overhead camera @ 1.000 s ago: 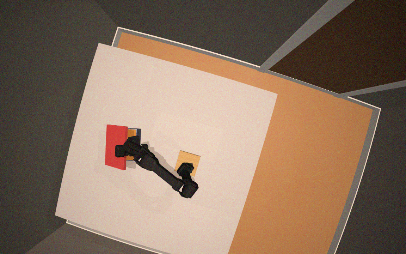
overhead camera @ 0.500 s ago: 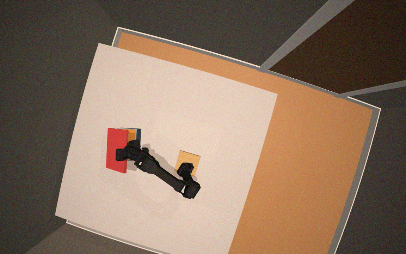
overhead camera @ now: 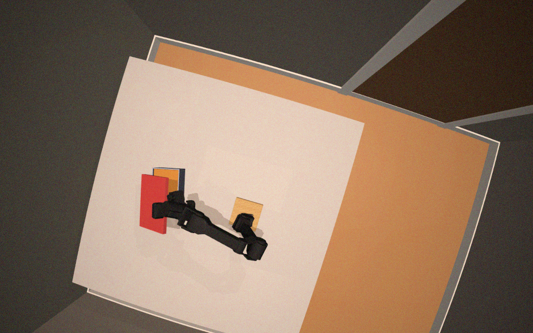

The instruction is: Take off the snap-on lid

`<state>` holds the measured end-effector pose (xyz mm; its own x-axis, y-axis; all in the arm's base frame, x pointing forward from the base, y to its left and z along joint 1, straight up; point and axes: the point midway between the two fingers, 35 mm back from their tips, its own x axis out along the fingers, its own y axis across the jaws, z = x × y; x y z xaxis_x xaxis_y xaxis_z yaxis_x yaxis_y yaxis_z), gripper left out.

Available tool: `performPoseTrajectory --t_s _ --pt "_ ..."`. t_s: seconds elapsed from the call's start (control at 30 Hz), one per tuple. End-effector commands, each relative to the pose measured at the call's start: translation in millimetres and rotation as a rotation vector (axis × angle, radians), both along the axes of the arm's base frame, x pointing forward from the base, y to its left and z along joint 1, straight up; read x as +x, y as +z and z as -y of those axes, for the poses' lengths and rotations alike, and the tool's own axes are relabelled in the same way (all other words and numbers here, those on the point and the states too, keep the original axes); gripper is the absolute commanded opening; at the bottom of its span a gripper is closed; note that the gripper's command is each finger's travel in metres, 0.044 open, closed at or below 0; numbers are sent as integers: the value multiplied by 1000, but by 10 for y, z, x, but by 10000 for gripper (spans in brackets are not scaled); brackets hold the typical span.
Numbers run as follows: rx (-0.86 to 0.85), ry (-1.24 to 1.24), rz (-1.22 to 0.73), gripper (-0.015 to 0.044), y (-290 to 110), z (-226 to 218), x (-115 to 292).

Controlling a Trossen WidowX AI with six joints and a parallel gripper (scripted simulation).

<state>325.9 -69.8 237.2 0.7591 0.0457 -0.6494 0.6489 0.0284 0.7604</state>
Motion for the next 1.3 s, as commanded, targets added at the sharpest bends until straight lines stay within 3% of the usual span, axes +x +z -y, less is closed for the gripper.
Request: performPoseTrajectory --t_s 0.0,1.27 --pt "-7 -3 25 0 74 -77 -20" --pt "0 -3 25 0 75 -831 -109"
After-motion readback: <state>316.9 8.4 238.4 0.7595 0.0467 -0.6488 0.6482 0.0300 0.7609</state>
